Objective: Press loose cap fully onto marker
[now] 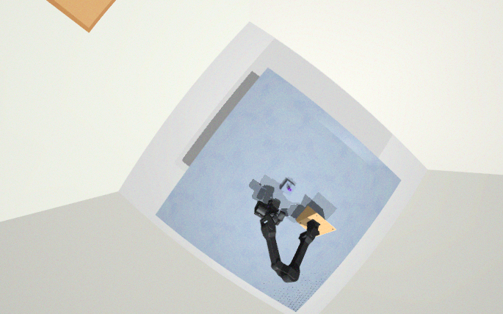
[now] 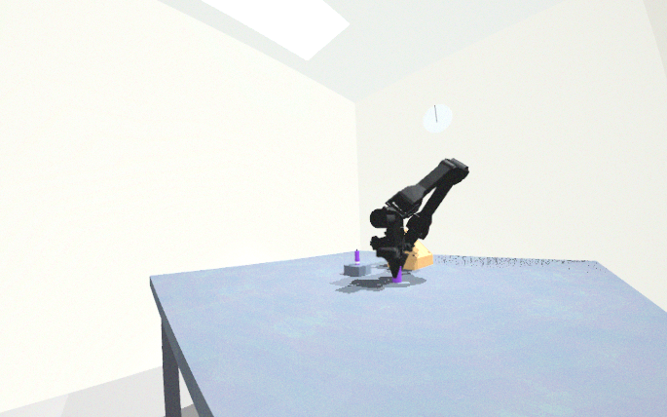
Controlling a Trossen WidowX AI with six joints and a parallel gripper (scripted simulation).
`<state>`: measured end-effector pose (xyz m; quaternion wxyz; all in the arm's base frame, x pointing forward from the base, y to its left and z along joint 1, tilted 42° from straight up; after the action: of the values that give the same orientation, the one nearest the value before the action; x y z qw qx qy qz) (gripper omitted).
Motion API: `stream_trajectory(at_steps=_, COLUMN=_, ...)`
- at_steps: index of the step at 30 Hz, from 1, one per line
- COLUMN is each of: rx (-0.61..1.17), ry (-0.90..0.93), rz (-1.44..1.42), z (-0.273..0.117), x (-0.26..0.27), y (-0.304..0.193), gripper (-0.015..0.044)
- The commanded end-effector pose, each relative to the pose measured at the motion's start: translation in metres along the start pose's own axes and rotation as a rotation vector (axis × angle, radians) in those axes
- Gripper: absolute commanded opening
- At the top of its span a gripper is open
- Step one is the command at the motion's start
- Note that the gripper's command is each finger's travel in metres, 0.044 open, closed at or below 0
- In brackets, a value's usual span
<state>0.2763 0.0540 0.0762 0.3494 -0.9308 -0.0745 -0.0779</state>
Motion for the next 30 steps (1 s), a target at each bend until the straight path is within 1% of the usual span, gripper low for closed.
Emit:
stream_trajectory(at_steps=1, rx=0.004, ry=0.001, rz=0.003, z=0.001, x=0.0, y=0.0, gripper=0.0106)
stream_trajectory(at_steps=5, rx=0.004, ry=0.001, rz=0.003, z=0.001, x=0.0, y=0.0, gripper=0.0079)
stream_trajectory(at_steps=8, rx=0.004, ry=0.001, rz=0.003, z=-0.003, x=0.0, y=0.0, gripper=0.0)
stream_trajectory(at_steps=30, rx=0.002, ry=0.0, rz=0.004, z=-0.059, x=0.0, y=0.001, gripper=0.0)
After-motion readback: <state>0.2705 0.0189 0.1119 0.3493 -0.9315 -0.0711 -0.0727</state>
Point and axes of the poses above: the point midway between the two fingers, 35 mm back from their tips, its own z axis out along the fingers, its own x axis across the jaws, y = z × x, the point moved 5 cm from there along -z, back along the fingers, and after that the axes turned 1 degree about -z, right-handed, at the moved point
